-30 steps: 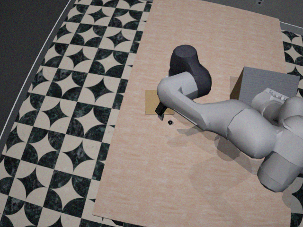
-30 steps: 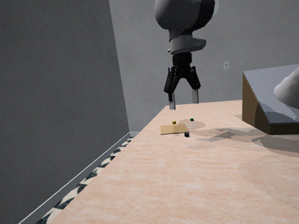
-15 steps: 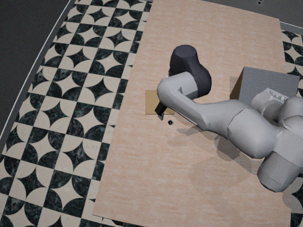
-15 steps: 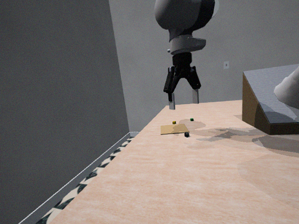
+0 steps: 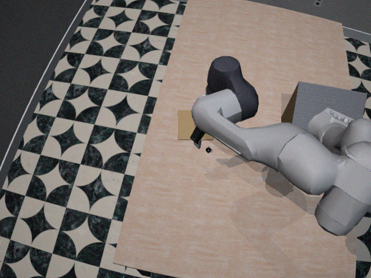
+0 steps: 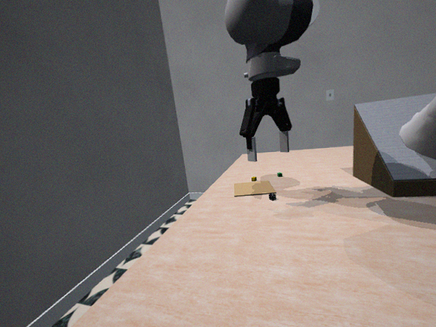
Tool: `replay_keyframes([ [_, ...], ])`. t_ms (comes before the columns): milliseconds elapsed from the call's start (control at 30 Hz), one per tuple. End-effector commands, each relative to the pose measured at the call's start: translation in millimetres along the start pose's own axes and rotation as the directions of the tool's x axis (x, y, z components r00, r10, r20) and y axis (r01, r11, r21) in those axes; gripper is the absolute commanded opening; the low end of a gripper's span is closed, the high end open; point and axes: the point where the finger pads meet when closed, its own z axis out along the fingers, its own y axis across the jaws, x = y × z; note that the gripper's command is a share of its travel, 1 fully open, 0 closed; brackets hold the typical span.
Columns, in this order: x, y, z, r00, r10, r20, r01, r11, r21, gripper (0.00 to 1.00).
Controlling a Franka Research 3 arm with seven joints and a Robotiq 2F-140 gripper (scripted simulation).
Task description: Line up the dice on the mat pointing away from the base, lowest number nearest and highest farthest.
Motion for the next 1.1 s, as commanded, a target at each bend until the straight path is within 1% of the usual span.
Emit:
replay_keyframes([
  [0, -1.3, -0.6, 1.7, 0.99, -0.141, 0.003, 0.141, 0.99, -0.004, 1.0],
  [67, -1.4, -0.5, 3.2, 0.98, -0.201, 0.004, 0.201, 0.98, -0.003, 1.0],
  [233, -1.4, -0.5, 5.0, 0.963, -0.269, 0.004, 0.269, 0.963, -0.003, 1.0],
  [433, -1.4, -0.3, 7.8, 0.927, -0.376, 0.004, 0.376, 0.927, -0.002, 1.0],
  [500, -1.4, -0.3, 8.6, 0.915, -0.405, 0.004, 0.405, 0.915, -0.002, 1.0],
  [567, -1.4, -0.3, 8.6, 0.915, -0.405, 0.004, 0.405, 0.915, -0.002, 1.0],
  [600, -1.4, -0.2, 9.7, 0.895, -0.445, 0.004, 0.445, 0.895, -0.002, 1.0],
  [733, -1.4, -0.1, 11.2, 0.868, -0.497, 0.004, 0.497, 0.868, -0.002, 1.0],
  [1067, -1.4, 0.0, 15.5, 0.771, -0.637, 0.003, 0.637, 0.771, -0.001, 1.0],
])
